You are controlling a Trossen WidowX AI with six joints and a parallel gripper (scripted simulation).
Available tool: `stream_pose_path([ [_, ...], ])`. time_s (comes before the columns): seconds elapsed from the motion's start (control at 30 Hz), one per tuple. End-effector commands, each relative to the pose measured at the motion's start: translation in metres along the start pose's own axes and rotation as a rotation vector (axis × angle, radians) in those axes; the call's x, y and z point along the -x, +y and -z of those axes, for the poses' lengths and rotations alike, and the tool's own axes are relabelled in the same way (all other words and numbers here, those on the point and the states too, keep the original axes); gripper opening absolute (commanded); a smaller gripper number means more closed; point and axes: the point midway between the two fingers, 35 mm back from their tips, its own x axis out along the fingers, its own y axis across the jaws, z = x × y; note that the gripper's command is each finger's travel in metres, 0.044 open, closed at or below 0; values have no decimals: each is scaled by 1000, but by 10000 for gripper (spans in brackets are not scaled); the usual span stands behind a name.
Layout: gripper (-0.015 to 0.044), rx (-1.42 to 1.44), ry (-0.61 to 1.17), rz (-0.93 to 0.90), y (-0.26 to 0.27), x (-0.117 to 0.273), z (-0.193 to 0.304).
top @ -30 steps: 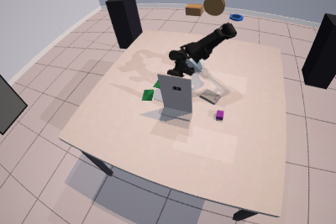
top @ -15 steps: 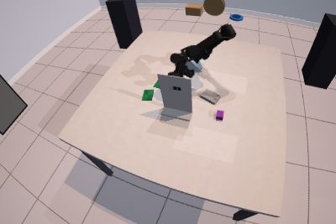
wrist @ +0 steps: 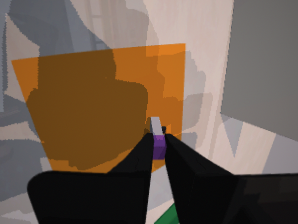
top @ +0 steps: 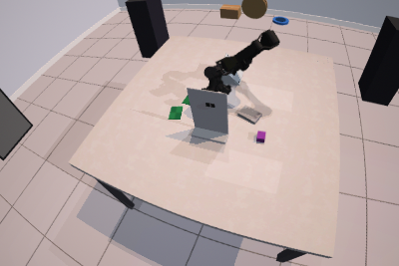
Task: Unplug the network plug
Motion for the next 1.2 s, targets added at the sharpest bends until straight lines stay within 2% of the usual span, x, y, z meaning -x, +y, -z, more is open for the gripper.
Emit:
stream_pose_path([
  [0.0, 0, -7, 5, 0, 4, -3, 1],
  [0.53, 0, -2, -1, -1, 5, -5, -2],
  [0.73, 156, -2, -1, -1, 5, -5, -2],
  [1.17, 156, -3, 3, -2, 4, 4, -1],
])
